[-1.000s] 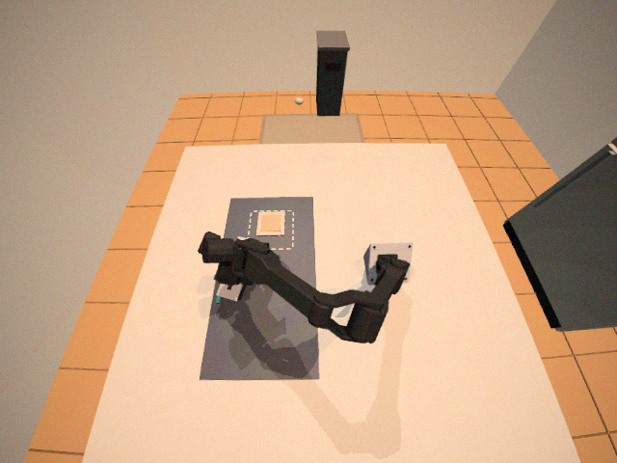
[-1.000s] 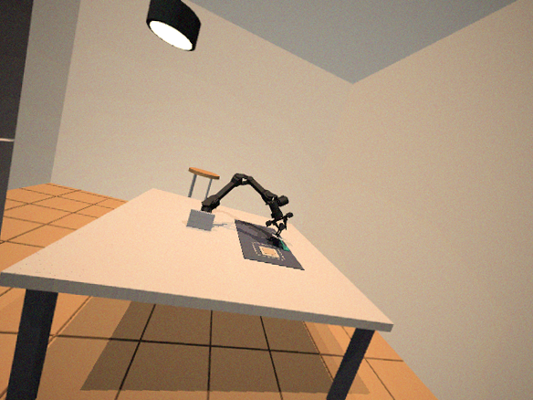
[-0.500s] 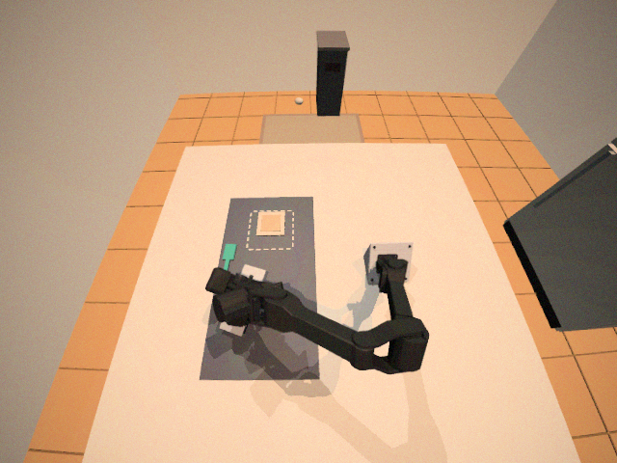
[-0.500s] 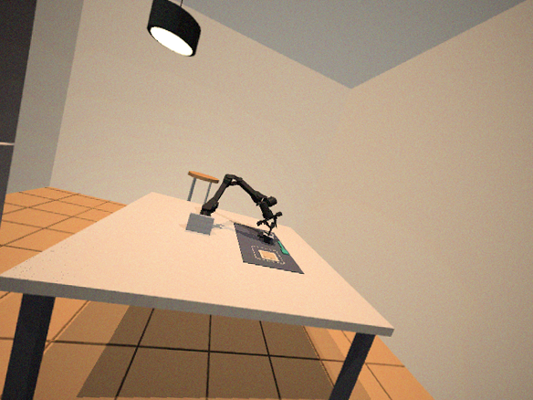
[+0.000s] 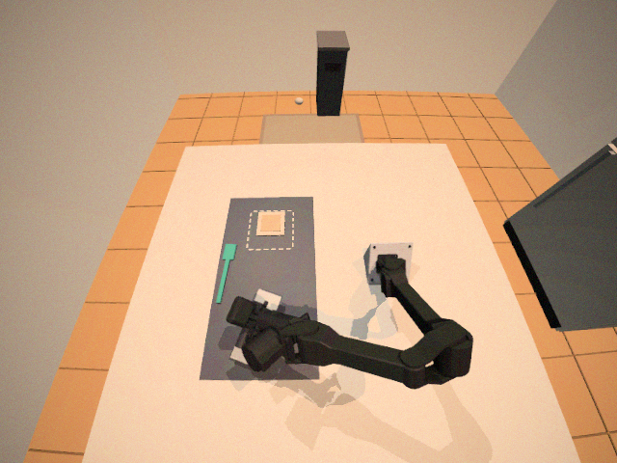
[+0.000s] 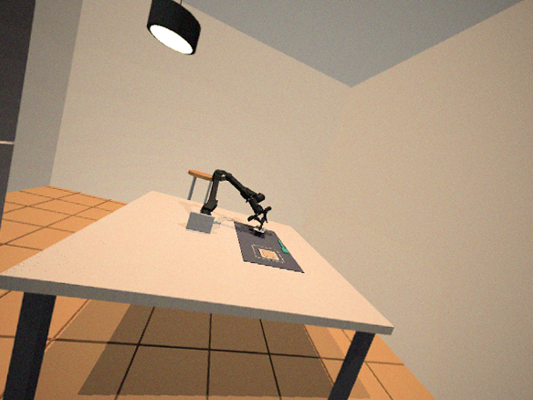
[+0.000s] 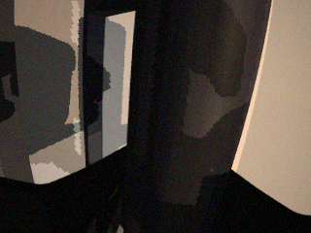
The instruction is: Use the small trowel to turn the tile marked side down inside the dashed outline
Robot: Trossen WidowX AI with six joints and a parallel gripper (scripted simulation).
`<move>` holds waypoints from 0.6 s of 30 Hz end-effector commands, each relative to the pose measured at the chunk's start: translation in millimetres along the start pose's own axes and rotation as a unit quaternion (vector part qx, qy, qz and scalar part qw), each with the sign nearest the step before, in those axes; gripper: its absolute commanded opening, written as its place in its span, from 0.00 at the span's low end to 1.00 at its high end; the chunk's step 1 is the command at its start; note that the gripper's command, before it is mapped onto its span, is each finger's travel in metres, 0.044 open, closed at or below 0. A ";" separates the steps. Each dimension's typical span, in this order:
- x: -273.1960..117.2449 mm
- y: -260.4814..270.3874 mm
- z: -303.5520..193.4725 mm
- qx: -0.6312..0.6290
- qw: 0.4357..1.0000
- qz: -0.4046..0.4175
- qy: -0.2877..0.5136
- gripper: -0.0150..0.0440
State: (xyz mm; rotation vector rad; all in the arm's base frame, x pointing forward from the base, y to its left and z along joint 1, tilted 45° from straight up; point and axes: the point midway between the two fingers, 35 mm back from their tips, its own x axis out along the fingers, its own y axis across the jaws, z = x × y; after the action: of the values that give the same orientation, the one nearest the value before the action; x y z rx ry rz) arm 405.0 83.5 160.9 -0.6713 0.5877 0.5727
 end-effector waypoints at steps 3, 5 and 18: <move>-25.6 18.2 13.9 0.021 0.999 -0.022 -0.012 0.25; -28.0 20.5 15.1 0.023 0.999 -0.023 -0.014 0.25; -19.4 28.7 15.9 0.023 0.999 -0.023 -0.014 0.25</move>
State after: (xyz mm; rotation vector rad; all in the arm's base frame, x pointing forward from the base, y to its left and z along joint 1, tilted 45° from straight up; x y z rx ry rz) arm 376.1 106.6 174.6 -0.6324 0.5577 0.5379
